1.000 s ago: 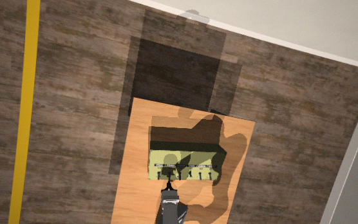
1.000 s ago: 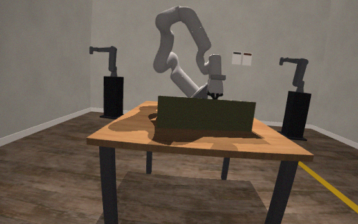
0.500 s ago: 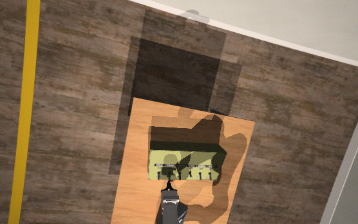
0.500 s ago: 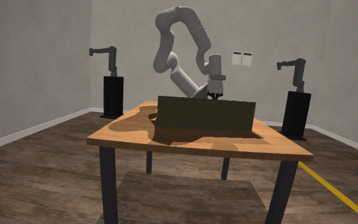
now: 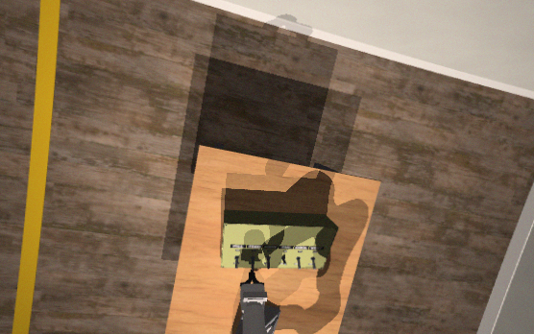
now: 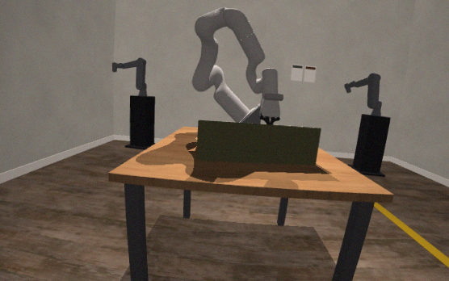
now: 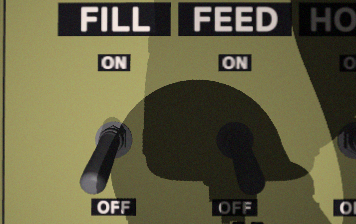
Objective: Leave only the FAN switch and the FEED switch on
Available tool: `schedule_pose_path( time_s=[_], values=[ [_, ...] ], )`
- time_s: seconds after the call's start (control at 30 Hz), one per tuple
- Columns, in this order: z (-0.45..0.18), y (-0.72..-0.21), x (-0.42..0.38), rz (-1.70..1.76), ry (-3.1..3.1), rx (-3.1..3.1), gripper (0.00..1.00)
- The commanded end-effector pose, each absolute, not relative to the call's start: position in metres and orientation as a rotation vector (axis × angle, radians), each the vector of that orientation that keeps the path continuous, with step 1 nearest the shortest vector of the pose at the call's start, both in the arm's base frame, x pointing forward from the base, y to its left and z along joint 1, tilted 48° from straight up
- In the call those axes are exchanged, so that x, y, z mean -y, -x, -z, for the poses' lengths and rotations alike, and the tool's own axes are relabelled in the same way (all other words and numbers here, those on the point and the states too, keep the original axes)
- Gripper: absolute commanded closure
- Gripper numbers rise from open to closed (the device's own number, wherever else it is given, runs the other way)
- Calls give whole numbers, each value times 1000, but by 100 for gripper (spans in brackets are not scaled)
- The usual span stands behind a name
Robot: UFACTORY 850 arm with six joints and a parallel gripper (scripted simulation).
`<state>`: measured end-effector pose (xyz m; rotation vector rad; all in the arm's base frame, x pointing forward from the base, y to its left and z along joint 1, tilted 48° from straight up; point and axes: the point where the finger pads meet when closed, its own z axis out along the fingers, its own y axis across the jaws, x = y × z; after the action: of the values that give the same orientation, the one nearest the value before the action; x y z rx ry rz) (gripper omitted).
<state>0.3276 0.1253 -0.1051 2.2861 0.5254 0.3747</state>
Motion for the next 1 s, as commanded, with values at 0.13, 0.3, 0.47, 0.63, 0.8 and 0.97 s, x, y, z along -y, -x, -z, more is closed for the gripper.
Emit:
schedule_pose_path(
  time_s=[0.13,0.3,0.47,0.63,0.8,0.97],
  values=[
    [105,-328,-126,-376,-2287,-525,100],
    [105,-328,-126,-376,-2287,-525,100],
    [105,-329,-126,-376,-2287,-525,100],
    [105,-330,-127,-376,-2287,-525,100],
    [105,-332,-128,-376,-2287,-525,100],
    [104,-334,-130,-376,-2287,-525,100]
  ],
)
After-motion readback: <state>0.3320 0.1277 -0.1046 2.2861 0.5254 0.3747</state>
